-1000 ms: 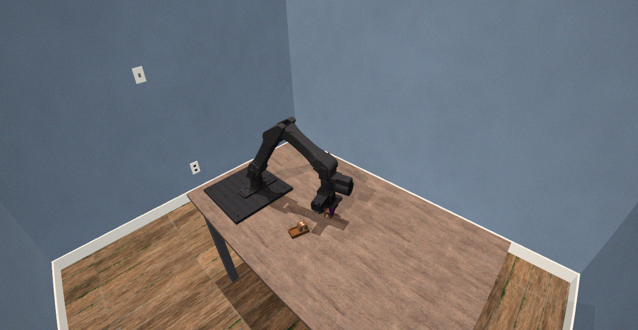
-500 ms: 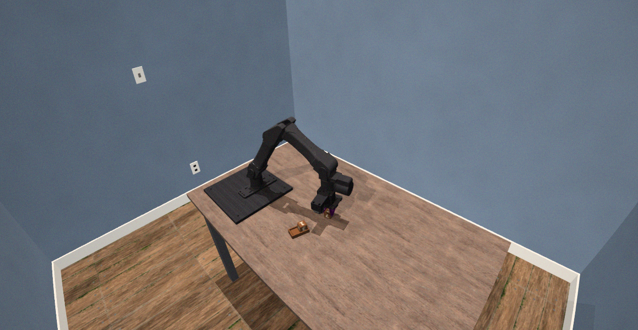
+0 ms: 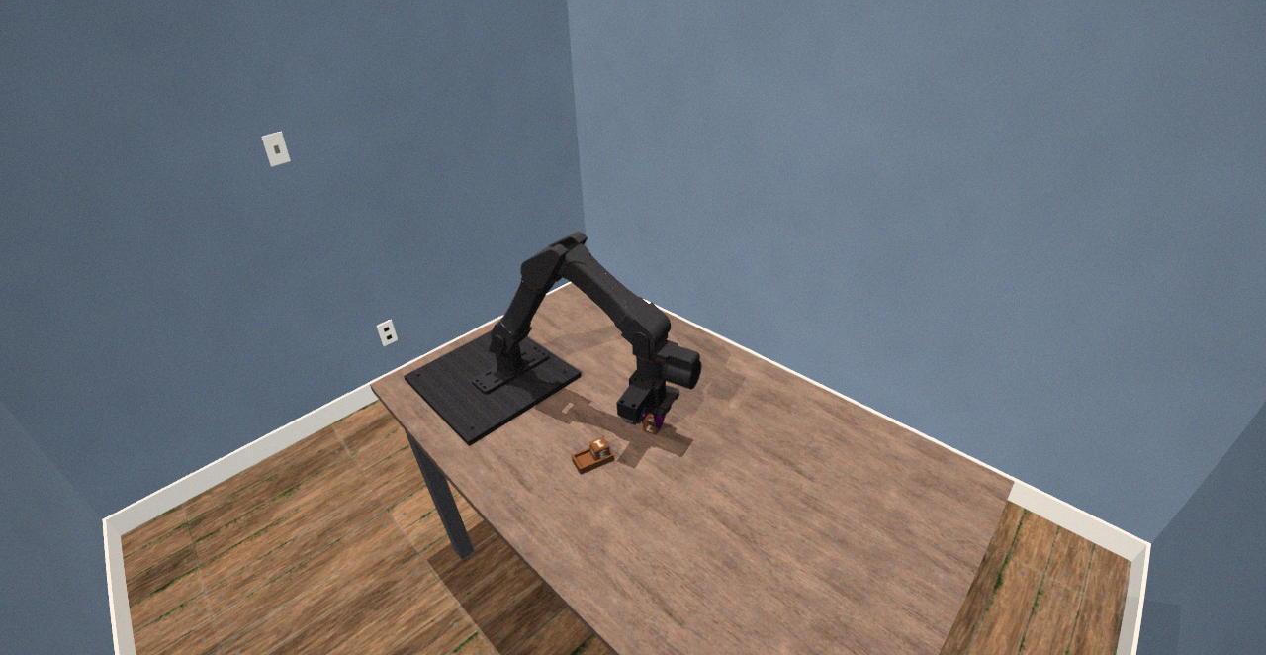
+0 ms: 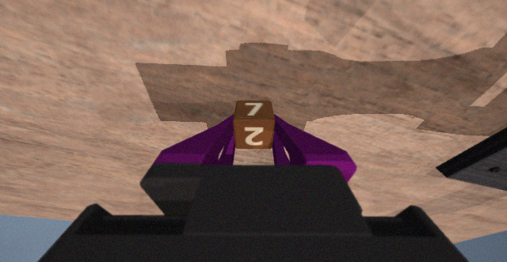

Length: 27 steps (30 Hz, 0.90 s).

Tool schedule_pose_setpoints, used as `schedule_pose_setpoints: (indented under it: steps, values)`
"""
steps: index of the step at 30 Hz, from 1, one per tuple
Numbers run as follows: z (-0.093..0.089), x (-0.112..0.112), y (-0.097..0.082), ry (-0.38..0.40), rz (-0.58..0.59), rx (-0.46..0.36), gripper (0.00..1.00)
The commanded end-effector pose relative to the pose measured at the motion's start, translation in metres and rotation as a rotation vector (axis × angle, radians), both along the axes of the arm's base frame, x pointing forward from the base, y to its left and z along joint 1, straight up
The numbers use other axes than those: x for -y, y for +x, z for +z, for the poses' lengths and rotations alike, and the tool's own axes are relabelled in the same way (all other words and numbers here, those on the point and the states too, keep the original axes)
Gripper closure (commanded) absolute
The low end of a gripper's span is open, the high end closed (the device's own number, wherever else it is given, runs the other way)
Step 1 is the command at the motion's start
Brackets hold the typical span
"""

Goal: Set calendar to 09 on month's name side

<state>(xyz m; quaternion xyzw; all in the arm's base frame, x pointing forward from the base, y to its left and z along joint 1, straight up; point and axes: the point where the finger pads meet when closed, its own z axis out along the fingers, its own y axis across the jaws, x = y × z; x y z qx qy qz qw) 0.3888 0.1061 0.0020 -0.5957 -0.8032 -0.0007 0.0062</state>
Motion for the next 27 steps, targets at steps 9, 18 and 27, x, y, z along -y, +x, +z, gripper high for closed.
schedule_pose_setpoints:
  steps: [9, 18, 27]
  values:
    - [0.013, 0.002, 0.003, -0.008, 0.000, 0.016, 0.73]
    - [0.076, 0.002, 0.003, -0.008, 0.000, 0.016, 0.73]
    - [0.103, 0.002, 0.002, -0.008, 0.000, 0.016, 0.73]
